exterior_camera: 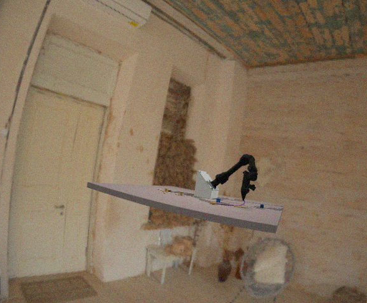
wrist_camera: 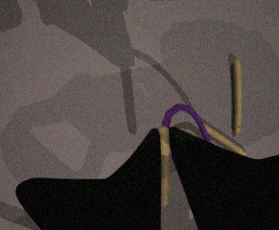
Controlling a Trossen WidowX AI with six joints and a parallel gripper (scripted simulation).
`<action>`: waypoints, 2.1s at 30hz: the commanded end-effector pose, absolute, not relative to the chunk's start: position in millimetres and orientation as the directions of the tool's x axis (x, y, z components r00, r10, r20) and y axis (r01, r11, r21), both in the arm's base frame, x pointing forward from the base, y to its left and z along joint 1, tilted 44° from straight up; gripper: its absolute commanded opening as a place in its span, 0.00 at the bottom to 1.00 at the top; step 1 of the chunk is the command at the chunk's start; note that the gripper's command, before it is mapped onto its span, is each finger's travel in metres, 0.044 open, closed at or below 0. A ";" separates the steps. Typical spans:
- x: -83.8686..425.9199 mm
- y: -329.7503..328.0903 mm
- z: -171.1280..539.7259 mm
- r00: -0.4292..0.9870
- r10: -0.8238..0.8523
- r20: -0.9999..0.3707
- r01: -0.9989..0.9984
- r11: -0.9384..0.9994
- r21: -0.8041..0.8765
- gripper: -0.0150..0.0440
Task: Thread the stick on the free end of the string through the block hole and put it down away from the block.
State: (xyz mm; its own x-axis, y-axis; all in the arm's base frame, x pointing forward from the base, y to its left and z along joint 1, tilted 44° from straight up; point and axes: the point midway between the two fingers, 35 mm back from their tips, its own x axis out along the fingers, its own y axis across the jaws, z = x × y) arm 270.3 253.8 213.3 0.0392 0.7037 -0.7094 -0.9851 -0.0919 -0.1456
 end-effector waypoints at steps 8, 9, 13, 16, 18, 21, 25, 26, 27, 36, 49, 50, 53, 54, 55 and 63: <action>262.5 255.1 205.9 0.052 0.705 -0.707 -0.984 -0.086 -0.158 0.25; 261.9 255.3 204.8 0.052 0.705 -0.707 -0.984 -0.086 -0.158 0.25; 259.1 256.1 200.6 0.052 0.705 -0.707 -0.984 -0.086 -0.158 0.25; 257.0 256.6 197.4 0.051 0.705 -0.707 -0.984 -0.086 -0.157 0.25; 255.5 257.0 195.3 0.051 0.705 -0.707 -0.984 -0.086 -0.157 0.25; 253.4 257.5 192.1 0.051 0.705 -0.707 -0.984 -0.086 -0.157 0.25; 250.4 258.1 187.8 0.051 0.705 -0.707 -0.984 -0.086 -0.157 0.25; 249.7 258.2 186.7 0.051 0.705 -0.707 -0.984 -0.086 -0.157 0.25; 248.9 258.3 185.7 0.051 0.705 -0.707 -0.984 -0.086 -0.157 0.25; 242.2 259.3 176.2 0.051 0.705 -0.707 -0.984 -0.086 -0.156 0.25; 242.1 253.9 166.5 0.050 0.704 -0.709 -0.984 -0.086 -0.156 0.25; 242.4 253.0 165.6 0.050 0.704 -0.709 -0.984 -0.087 -0.156 0.25; 243.5 250.4 162.7 0.050 0.703 -0.710 -0.984 -0.087 -0.155 0.25; 243.8 249.5 161.7 0.050 0.703 -0.710 -0.984 -0.087 -0.155 0.25; 244.1 248.6 160.8 0.050 0.702 -0.710 -0.984 -0.087 -0.155 0.25; 246.6 241.3 153.1 0.050 0.701 -0.712 -0.984 -0.088 -0.155 0.25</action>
